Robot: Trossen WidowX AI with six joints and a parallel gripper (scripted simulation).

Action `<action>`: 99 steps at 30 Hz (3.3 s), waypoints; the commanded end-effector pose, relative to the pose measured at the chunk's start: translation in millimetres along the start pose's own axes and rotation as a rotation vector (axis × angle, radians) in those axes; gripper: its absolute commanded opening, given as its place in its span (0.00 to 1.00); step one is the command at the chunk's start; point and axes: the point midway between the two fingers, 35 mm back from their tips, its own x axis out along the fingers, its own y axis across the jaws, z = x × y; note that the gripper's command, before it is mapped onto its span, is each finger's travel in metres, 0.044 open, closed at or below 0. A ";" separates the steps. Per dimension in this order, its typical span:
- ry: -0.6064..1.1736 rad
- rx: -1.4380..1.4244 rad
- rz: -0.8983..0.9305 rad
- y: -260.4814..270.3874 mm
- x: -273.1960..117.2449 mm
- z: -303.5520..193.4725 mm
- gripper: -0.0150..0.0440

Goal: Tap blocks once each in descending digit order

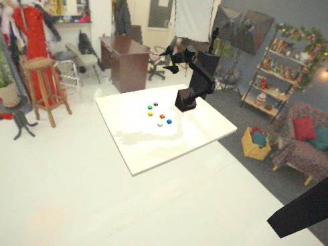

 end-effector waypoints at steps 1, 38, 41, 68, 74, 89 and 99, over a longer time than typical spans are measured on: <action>0.168 0.078 0.009 -12.5 21.6 -71.0 0.93; 1.267 0.554 0.671 118.8 -54.8 -447.2 0.93; 1.267 0.554 0.671 118.8 -54.8 -447.2 0.93; 1.265 0.564 0.683 255.0 -39.7 -296.9 0.93; 1.265 0.564 0.683 255.0 -39.7 -296.9 0.93; 1.265 0.564 0.683 255.0 -39.7 -296.9 0.93; 1.266 0.566 0.686 303.8 -66.5 -249.1 0.93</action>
